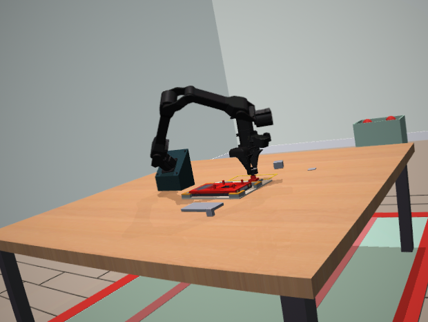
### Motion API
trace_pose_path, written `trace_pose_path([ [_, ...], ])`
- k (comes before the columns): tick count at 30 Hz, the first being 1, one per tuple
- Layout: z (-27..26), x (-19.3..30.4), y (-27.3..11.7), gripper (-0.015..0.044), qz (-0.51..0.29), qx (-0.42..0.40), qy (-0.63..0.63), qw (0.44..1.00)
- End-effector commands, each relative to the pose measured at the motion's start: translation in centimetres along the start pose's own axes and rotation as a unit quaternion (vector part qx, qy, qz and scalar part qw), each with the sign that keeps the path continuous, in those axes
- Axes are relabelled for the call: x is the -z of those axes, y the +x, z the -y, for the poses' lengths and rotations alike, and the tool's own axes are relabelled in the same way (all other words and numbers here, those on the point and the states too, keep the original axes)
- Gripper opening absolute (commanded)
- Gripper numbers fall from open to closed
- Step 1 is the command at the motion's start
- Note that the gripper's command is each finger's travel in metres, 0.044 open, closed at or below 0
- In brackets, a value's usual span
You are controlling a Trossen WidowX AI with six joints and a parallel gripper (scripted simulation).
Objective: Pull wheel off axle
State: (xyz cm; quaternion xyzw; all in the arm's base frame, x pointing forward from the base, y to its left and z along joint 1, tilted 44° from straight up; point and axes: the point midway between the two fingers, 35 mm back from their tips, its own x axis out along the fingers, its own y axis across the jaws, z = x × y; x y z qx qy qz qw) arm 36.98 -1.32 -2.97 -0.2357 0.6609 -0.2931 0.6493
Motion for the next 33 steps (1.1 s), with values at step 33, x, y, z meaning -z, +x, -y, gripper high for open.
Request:
trace_pose_path([
  [33,-0.1,-0.1,-1.4,0.0000,0.002,-0.002,0.000,1.000],
])
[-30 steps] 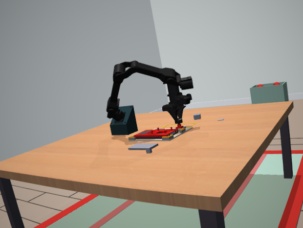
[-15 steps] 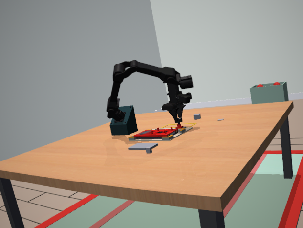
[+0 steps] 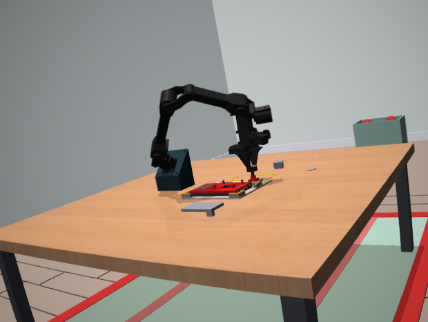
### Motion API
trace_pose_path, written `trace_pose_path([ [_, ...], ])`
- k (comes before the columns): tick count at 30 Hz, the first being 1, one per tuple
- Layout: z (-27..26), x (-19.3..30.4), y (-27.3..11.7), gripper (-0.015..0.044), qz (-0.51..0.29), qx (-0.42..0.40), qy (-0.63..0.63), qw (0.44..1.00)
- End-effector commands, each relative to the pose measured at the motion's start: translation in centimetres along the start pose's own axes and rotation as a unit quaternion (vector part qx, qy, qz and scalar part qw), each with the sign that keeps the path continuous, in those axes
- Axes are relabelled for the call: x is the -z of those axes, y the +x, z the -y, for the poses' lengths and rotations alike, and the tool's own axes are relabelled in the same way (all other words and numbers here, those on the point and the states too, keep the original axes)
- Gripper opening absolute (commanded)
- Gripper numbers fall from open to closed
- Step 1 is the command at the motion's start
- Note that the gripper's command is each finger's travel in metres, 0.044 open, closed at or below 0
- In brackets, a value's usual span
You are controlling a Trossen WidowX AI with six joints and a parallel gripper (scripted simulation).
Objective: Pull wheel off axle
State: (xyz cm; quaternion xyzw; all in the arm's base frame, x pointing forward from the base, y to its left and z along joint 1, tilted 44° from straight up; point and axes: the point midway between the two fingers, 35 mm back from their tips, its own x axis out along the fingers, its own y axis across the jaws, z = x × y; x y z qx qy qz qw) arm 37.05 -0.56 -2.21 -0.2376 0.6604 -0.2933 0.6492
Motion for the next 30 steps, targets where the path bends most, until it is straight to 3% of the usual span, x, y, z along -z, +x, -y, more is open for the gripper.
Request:
trace_pose_path([
  [1,-0.09,-0.06,-0.36,0.0000,0.001,-0.003,0.001,1.000],
  [30,-0.10,-0.03,-1.32,0.0000,0.001,-0.002,0.000,1.000],
])
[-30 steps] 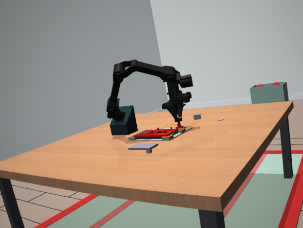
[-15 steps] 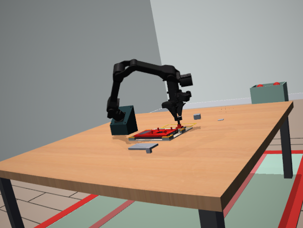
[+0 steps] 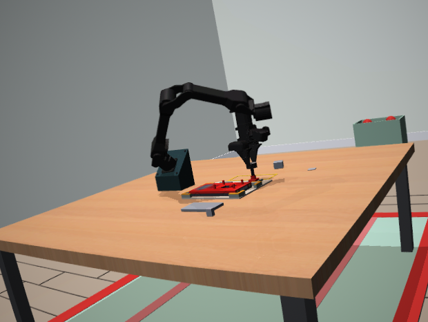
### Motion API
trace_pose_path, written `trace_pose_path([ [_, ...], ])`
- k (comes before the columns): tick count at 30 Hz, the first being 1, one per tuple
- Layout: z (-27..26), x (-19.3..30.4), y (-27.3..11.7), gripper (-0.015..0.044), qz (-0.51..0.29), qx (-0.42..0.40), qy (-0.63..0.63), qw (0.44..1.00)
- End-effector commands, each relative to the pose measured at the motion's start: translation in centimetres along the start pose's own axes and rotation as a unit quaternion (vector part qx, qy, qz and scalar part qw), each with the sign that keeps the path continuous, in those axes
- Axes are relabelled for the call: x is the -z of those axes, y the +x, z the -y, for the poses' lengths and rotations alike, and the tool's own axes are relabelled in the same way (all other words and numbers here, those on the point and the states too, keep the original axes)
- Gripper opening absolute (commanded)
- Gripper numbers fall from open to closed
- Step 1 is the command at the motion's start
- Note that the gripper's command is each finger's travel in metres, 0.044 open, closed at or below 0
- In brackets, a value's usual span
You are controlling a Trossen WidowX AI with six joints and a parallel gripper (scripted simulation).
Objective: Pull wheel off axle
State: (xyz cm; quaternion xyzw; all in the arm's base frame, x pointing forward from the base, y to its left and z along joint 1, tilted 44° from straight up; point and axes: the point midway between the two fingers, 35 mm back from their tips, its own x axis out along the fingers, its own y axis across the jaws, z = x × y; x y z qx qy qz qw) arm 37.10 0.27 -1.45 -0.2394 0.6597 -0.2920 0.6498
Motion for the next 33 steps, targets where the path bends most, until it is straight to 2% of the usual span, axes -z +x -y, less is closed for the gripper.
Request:
trace_pose_path([
  [1,0.0,0.0,-0.2,0.0000,-0.001,-0.003,0.002,1.000],
  [15,0.0,0.0,-0.8,0.0000,0.000,-0.002,0.002,1.000],
  [25,0.0,0.2,-4.1,0.0000,-0.001,-0.003,0.001,1.000],
  [26,-0.1,0.3,-3.2,0.0000,-0.001,0.000,-0.002,1.000],
  [33,-4.7,2.7,-3.8,0.0000,0.000,-0.005,-0.004,1.000],
])
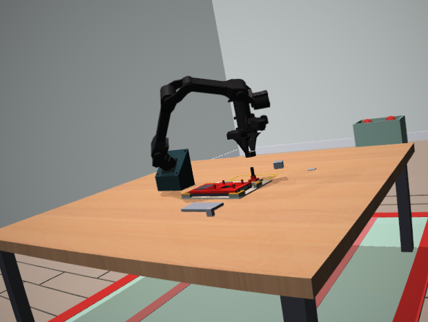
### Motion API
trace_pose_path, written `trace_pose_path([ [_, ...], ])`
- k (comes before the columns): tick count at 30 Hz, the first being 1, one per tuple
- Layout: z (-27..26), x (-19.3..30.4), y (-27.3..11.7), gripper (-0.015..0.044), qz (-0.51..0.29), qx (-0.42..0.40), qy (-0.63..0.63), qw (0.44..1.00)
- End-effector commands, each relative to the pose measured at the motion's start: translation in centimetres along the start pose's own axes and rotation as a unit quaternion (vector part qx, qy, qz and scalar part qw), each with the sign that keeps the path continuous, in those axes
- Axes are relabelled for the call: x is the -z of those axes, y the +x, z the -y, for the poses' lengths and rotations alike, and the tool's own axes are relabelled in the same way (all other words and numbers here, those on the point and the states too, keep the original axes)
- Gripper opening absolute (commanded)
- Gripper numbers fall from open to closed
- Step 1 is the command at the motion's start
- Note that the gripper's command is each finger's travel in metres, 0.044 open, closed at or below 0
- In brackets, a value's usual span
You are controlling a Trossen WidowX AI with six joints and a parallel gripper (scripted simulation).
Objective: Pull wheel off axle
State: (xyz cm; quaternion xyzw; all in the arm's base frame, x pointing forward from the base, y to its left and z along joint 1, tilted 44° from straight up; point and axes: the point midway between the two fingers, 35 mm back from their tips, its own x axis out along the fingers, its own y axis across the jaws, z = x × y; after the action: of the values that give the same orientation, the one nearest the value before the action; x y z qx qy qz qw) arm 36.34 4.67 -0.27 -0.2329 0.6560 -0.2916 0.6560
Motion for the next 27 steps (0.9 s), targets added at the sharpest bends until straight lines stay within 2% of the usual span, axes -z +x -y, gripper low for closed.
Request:
trace_pose_path([
  [1,-3.1,2.1,0.0,0.0000,-0.005,0.000,-0.011,1.000],
  [9,-7.5,5.5,-0.4,0.0000,-0.006,-0.001,-0.006,1.000],
  [15,-7.6,5.6,-0.1,0.0000,-0.006,-0.001,-0.006,1.000],
  [27,-7.6,5.5,2.8,0.0000,-0.006,-0.001,-0.006,1.000],
])
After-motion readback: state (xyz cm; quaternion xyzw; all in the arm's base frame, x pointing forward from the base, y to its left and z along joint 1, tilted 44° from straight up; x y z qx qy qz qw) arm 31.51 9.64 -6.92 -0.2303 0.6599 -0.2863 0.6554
